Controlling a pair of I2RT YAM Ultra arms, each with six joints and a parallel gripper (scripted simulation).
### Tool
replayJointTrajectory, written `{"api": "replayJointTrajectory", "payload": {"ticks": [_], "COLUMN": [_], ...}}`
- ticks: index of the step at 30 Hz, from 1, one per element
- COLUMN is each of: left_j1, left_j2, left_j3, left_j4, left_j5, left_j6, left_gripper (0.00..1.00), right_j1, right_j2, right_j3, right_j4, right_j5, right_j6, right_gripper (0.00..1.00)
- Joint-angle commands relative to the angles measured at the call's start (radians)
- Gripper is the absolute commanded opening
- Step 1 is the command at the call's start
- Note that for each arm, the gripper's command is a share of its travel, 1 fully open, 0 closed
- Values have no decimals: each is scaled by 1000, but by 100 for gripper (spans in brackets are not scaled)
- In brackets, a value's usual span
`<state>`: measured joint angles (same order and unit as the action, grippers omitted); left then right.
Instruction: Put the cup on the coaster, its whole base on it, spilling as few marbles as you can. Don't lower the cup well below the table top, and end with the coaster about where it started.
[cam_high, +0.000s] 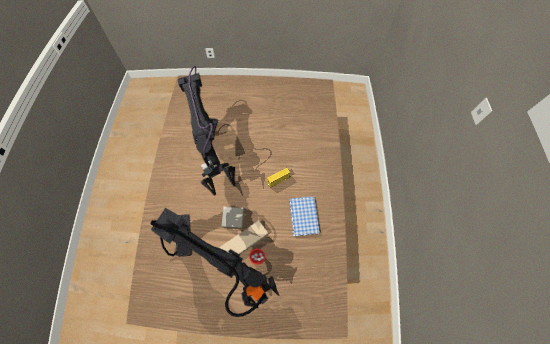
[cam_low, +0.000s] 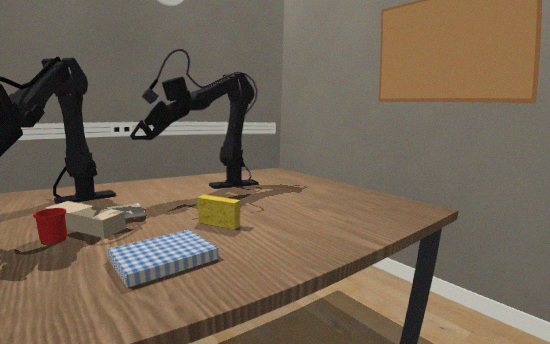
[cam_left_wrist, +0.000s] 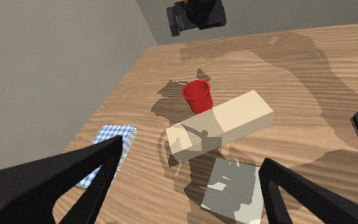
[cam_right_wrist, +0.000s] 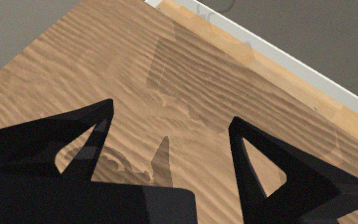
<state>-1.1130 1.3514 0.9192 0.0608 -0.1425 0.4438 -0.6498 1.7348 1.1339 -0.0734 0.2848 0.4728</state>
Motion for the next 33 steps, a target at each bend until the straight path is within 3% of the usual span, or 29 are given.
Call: {"api": "replayJointTrajectory", "payload": {"ticks": [1,9,15,33], "left_j1": [38,104,112,106], "left_j2": [17,32,40,32], "left_j3": [89,218,237,228], "left_j4": [-143,-264,-258,-261], "left_j5": [108,207,205,206], "left_j6": [-184,-315,-296,-295], "left_gripper": [100,100,100,100], "right_j1": [37,136,191,241], "right_j2": [-115,-296,-345,-376], "right_j3": [-80,-235,-260,-265], "right_j4": [-66,-235,-308,-326], "right_j5": [-120,-274,-310,-309], "right_j6": [-108,-253,-288,-288], "right_gripper": [100,100,100,100]}}
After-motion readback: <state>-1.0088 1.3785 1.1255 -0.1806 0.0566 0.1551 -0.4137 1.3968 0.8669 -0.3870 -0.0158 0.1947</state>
